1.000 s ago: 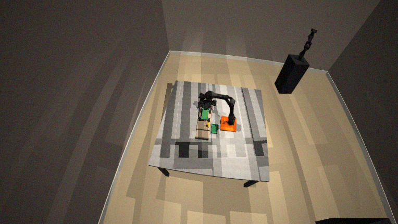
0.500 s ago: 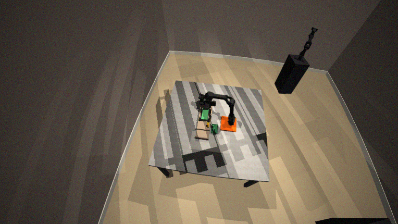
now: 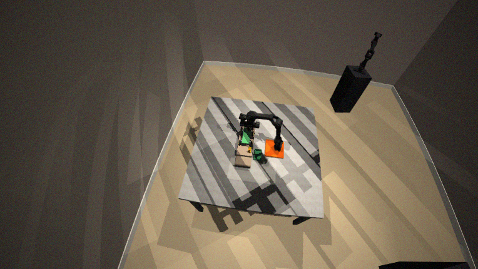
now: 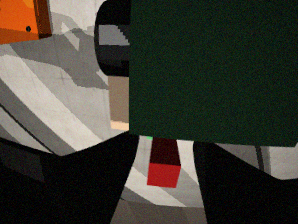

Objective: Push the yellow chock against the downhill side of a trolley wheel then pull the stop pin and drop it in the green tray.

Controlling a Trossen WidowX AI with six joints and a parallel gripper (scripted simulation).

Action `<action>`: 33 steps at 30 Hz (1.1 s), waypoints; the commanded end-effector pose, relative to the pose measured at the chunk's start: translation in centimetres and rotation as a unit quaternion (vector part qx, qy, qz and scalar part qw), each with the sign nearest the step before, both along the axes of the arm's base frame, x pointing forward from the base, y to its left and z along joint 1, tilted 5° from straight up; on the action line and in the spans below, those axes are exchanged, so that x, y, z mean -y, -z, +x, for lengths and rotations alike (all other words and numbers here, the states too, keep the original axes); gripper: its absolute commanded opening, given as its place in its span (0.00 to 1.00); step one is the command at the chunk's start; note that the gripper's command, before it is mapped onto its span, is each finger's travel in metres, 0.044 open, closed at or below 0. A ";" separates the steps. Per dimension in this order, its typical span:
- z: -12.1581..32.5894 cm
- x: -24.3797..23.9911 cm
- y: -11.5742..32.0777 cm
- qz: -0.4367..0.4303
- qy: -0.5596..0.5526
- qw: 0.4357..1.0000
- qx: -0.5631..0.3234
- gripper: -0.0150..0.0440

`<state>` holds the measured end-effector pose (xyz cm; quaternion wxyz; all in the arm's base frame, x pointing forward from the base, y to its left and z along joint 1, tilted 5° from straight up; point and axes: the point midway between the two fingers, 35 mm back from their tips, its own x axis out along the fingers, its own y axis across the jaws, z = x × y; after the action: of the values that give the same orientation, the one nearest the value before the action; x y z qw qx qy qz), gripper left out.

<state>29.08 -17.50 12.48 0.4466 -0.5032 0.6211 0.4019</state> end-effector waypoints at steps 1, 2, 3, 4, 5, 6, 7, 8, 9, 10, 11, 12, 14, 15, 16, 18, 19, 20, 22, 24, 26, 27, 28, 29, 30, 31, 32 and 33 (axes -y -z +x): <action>-0.3 0.0 0.3 -0.001 -0.003 1.000 -0.006 0.58; 0.0 0.0 0.0 0.000 0.000 1.000 0.000 0.53; 0.0 0.0 0.0 0.000 0.000 1.000 0.000 0.49; 0.0 0.0 0.0 0.000 0.000 1.000 0.000 0.44; 0.0 0.0 0.0 0.000 0.000 1.000 0.000 0.40; 0.0 0.0 0.0 0.000 0.000 1.000 0.000 0.39; 0.0 0.0 0.0 0.000 0.000 1.000 0.000 0.38; 0.0 0.0 0.0 0.000 0.000 1.000 0.000 0.36; 0.0 0.0 0.0 0.000 0.000 1.000 0.000 0.35; 0.0 0.0 0.0 0.000 0.000 1.000 0.000 0.34; 0.0 0.0 0.0 0.000 0.000 1.000 0.000 0.33; 0.0 0.0 0.0 0.000 0.000 1.000 0.000 0.32; 0.0 0.0 0.0 0.000 0.000 1.000 0.000 0.30; 0.0 0.0 0.0 0.000 0.000 1.000 0.000 0.25; 0.0 0.0 0.0 0.000 0.000 1.000 0.000 0.25; 0.0 0.0 -0.1 0.000 -0.001 1.000 -0.001 0.25; 0.0 0.0 -0.1 0.000 -0.001 1.000 -0.002 0.25; 0.0 0.0 -0.2 0.000 -0.001 1.000 -0.002 0.25; 0.0 0.0 -0.4 0.000 -0.002 1.000 -0.004 0.25; 0.0 -0.1 -0.5 0.000 -0.002 1.000 -0.005 0.25; -0.1 -0.1 -0.7 -0.001 -0.003 1.000 -0.006 0.25; -0.1 -0.1 -0.8 -0.001 -0.003 1.000 -0.006 0.25; -0.1 -0.2 -0.8 -0.001 -0.003 1.000 -0.006 0.25; -0.2 -0.2 -0.9 -0.001 -0.003 1.000 -0.006 0.25; -0.2 -0.2 -0.9 -0.001 -0.003 1.000 -0.006 0.25; -0.2 -0.2 -1.0 -0.001 -0.003 1.000 -0.006 0.25; -0.2 -0.2 -1.1 -0.001 -0.003 1.000 -0.006 0.25; -0.2 -0.2 -1.1 -0.001 -0.003 1.000 -0.006 0.25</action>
<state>28.78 -17.26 13.15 0.4403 -0.5007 0.6234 0.4084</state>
